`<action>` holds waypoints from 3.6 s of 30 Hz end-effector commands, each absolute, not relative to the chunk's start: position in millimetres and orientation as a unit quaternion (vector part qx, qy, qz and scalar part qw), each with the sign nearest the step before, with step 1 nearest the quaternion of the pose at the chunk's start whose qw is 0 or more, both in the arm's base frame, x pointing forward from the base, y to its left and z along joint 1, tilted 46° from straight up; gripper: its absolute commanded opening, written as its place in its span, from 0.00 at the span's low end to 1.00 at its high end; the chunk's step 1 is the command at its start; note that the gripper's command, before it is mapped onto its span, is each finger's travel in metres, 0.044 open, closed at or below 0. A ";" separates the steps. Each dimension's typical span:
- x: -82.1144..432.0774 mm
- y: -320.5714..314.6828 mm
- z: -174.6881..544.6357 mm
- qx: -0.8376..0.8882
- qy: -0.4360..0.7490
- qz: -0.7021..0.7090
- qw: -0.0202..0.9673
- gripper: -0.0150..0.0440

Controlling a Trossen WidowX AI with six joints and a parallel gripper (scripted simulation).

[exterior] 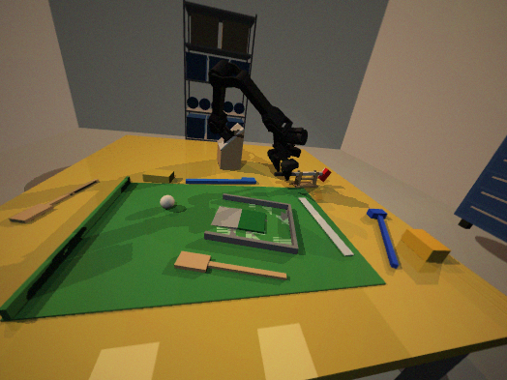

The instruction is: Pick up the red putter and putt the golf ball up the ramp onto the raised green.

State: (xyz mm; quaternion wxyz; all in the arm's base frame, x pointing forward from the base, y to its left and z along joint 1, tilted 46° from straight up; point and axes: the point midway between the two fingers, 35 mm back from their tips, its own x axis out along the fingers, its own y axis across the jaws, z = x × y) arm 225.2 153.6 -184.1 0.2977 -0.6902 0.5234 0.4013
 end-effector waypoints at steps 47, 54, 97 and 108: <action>224.5 170.9 -170.3 -0.689 0.523 0.402 0.298 0.25; 210.3 207.2 -130.0 -0.689 0.524 0.402 0.298 0.25; 294.1 73.0 49.0 -0.513 0.616 0.106 0.589 0.25; 286.9 21.2 95.5 -0.441 0.619 0.001 0.650 0.25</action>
